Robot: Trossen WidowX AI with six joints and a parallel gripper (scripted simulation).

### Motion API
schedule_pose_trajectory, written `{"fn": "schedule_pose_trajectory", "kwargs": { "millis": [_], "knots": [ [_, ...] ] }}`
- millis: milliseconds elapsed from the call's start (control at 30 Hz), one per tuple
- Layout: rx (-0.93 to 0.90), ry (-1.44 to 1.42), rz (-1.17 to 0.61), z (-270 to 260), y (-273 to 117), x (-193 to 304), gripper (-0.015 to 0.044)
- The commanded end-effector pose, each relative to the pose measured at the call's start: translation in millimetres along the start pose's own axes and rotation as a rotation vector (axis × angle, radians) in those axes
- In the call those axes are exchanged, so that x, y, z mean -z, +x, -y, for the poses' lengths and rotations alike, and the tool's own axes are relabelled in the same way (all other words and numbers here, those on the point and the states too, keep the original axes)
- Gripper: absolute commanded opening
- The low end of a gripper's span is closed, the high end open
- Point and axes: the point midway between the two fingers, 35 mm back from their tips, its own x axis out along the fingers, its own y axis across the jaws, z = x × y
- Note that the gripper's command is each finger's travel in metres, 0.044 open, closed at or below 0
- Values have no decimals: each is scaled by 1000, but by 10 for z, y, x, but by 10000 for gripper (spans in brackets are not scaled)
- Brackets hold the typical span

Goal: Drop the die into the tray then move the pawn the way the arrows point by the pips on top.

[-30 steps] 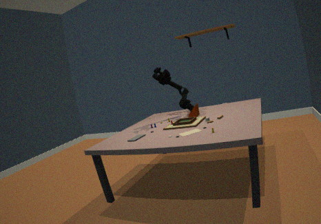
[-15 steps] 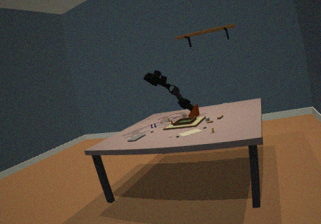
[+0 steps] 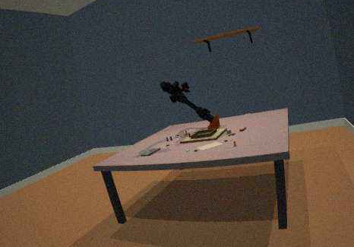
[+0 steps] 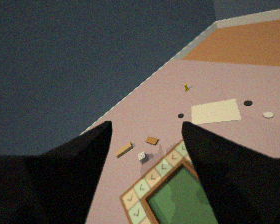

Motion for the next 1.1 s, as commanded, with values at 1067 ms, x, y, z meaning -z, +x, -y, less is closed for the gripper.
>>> {"fn": "schedule_pose_trajectory", "kwargs": {
  "millis": [1067],
  "knots": [
    [1147,874,-694,-242,3096,2240,275]
  ]
}}
